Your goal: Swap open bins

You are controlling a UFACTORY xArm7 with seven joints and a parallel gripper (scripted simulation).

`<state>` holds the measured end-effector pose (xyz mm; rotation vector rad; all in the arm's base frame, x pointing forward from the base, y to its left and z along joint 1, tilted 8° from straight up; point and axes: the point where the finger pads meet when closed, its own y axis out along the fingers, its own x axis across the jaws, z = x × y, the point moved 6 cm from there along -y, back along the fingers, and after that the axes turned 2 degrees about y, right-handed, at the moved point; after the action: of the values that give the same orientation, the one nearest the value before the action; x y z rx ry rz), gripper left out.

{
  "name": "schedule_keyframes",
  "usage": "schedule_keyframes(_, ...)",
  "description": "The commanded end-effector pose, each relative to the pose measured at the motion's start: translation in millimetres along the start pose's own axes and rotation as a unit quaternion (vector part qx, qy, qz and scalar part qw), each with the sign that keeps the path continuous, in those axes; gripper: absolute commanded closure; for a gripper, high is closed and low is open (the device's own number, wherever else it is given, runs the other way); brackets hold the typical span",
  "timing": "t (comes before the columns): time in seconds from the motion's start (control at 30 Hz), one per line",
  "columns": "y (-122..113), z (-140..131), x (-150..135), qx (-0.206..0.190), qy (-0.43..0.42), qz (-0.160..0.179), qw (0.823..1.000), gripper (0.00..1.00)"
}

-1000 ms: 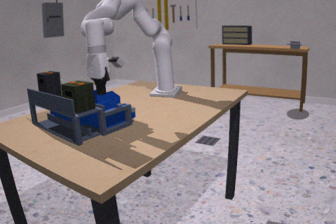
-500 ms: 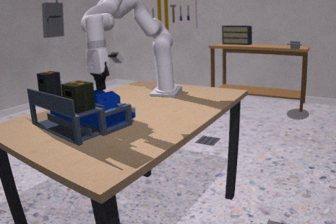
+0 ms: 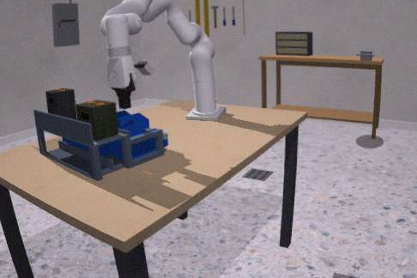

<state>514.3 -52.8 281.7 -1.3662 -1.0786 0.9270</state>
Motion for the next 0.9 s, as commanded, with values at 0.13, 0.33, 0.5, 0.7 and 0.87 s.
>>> schedule_keyframes(0.13,-3.6,-0.6,0.5,-0.002,0.000,0.000,1.000,0.90)
schedule_keyframes(0.33,-3.9,-0.6,0.5,-0.002,0.000,0.000,1.000,0.90)
schedule_keyframes(0.5,-3.9,-0.6,0.5,-0.002,0.000,0.000,1.000,1.00)
schedule_keyframes(0.7,-3.9,-0.6,0.5,-0.002,0.000,0.000,1.000,1.00)
schedule_keyframes(0.87,-3.9,-0.6,0.5,-0.002,0.000,0.000,1.000,1.00)
